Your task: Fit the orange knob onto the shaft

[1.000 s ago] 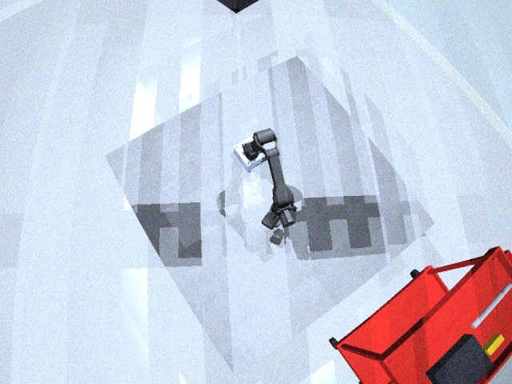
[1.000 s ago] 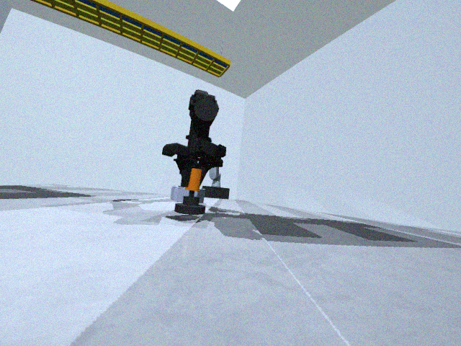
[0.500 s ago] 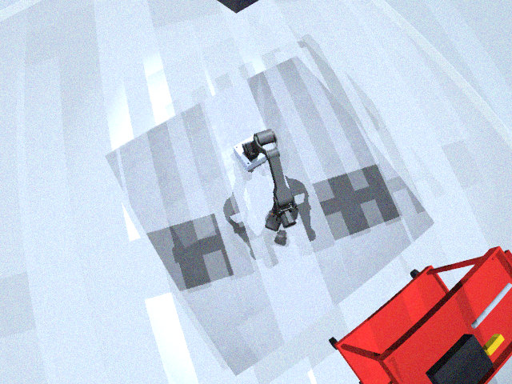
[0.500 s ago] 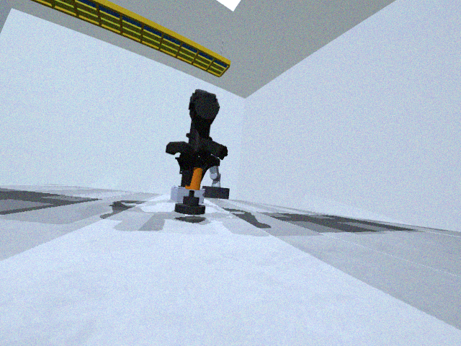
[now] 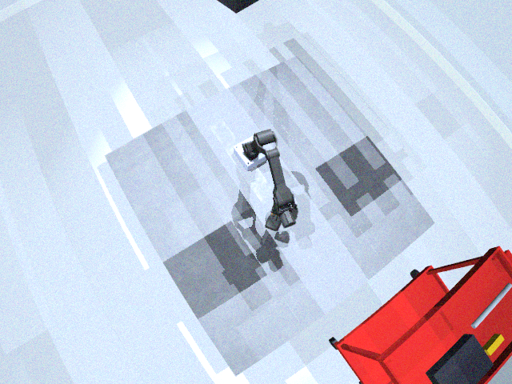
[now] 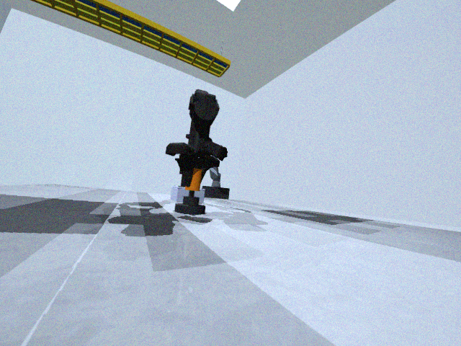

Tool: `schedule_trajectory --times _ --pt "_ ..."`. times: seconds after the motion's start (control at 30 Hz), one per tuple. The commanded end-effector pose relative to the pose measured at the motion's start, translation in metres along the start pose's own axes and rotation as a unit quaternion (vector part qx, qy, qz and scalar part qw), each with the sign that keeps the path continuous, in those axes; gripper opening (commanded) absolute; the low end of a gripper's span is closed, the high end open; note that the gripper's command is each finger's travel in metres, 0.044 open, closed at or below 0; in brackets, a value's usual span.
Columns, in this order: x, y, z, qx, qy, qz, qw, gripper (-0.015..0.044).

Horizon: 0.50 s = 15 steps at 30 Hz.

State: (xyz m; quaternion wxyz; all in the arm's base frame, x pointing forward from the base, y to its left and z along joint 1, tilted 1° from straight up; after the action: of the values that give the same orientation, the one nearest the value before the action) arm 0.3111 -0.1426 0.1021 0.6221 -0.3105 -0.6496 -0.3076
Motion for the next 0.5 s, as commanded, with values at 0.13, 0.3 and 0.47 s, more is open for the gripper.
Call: schedule_trajectory --times 0.13,0.3,0.47 --pt "-0.0013 -0.0017 0.0029 0.002 -0.002 -0.002 1.0 0.0" --pt "-0.0012 -0.0014 0.0025 0.002 -0.002 -0.002 1.0 0.0" --pt "-0.0011 -0.0009 0.0017 0.002 -0.002 -0.002 1.0 0.0"
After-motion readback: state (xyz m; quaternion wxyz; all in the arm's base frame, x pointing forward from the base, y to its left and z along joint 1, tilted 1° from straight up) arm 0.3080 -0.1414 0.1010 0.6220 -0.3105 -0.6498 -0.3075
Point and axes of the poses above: the point midway between the two fingers, 35 mm back from their tips, its own x axis back along the fingers, its own z axis across the jaws, y = z × x, the point moved 5 cm from there along x, back along the fingers, and after that the axes turned 13 degrees about x, right-handed, at the moved point
